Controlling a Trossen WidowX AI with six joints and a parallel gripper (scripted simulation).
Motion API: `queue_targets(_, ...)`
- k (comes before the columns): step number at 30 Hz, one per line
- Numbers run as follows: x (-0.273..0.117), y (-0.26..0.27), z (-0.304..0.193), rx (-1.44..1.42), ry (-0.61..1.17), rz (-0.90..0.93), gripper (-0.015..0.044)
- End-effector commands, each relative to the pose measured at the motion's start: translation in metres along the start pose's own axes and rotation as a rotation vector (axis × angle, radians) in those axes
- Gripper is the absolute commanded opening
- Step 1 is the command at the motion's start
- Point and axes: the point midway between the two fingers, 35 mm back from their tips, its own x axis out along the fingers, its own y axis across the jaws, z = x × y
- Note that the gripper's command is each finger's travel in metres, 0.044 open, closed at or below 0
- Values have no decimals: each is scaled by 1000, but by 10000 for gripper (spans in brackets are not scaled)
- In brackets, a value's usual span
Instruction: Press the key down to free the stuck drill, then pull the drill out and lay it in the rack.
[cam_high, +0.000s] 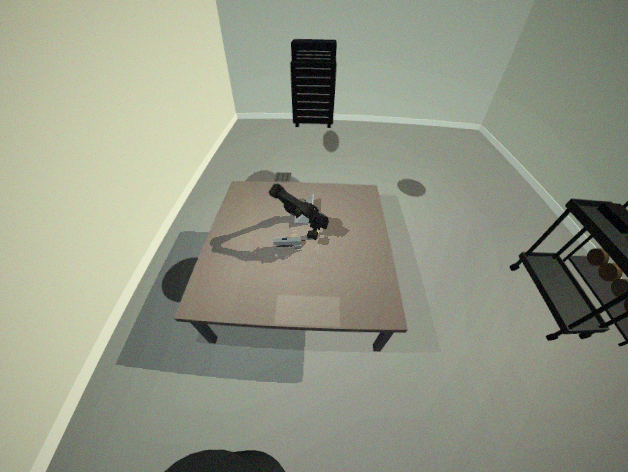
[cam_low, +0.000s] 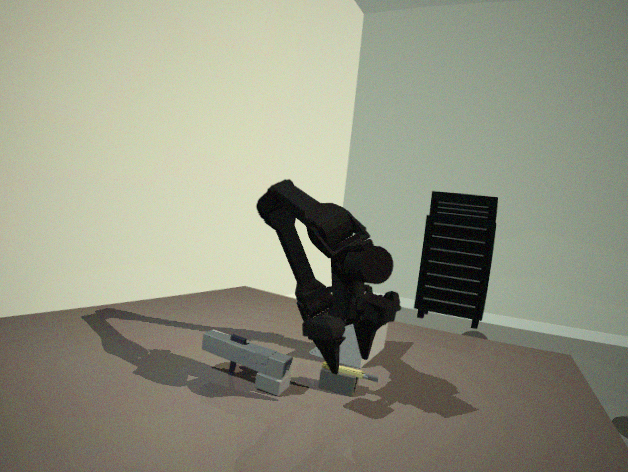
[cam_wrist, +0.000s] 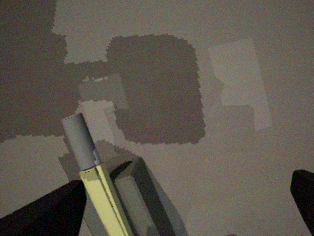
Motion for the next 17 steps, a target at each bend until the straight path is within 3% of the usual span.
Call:
queue_targets(1,2,-31,-13,188,-80,12,440)
queue_targets(9,-1,-102,-53,517,-233,-29,440)
queue_targets(17,-6,-175,-127,843,-351,-144,440)
